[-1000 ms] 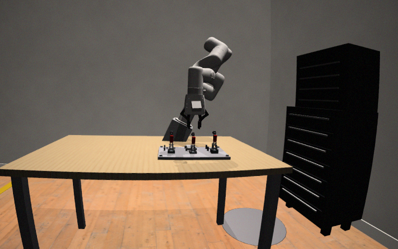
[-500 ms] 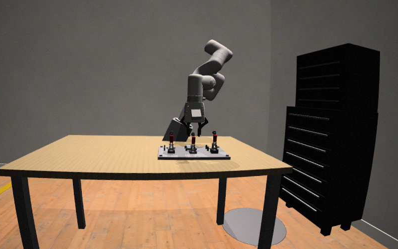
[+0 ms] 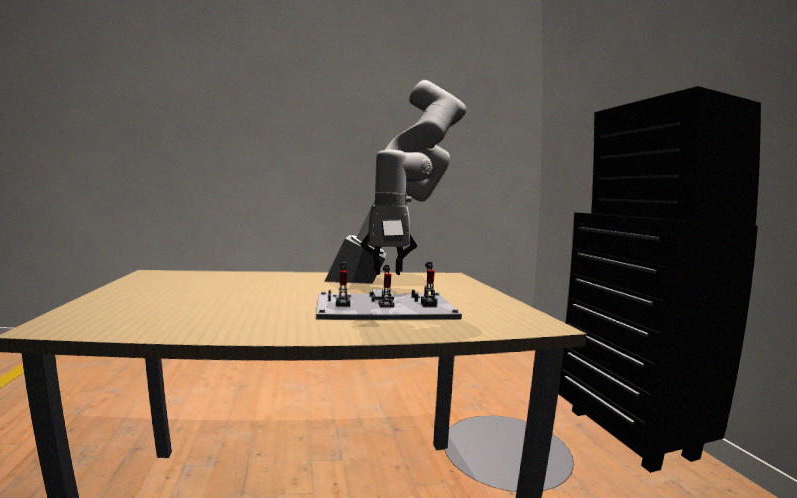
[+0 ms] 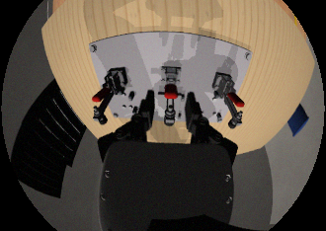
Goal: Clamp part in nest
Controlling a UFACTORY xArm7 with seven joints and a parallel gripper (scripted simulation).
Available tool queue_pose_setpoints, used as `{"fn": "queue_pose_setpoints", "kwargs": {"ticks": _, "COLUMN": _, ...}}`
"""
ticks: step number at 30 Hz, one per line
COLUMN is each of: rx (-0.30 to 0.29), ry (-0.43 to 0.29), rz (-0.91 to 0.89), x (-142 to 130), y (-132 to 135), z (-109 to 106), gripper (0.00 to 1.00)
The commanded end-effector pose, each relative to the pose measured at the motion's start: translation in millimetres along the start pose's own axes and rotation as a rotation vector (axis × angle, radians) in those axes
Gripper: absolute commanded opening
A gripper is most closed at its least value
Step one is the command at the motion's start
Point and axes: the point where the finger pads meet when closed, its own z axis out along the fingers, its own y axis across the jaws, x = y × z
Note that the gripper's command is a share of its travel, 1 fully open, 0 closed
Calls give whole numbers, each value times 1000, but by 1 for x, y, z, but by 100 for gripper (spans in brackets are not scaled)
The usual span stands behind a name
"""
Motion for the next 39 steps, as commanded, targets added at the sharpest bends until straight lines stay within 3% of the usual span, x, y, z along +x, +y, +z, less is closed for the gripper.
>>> {"fn": "queue_pose_setpoints", "kwargs": {"ticks": 1, "rx": -1, "ry": 4, "rz": 0, "x": 1, "y": 1, "z": -2, "gripper": 47}}
{"fn": "queue_pose_setpoints", "kwargs": {"ticks": 18, "rx": -1, "ry": 4, "rz": 0, "x": 2, "y": 1, "z": 0, "gripper": 47}}
{"fn": "queue_pose_setpoints", "kwargs": {"ticks": 39, "rx": -1, "ry": 4, "rz": 0, "x": 3, "y": 1, "z": 33, "gripper": 47}}
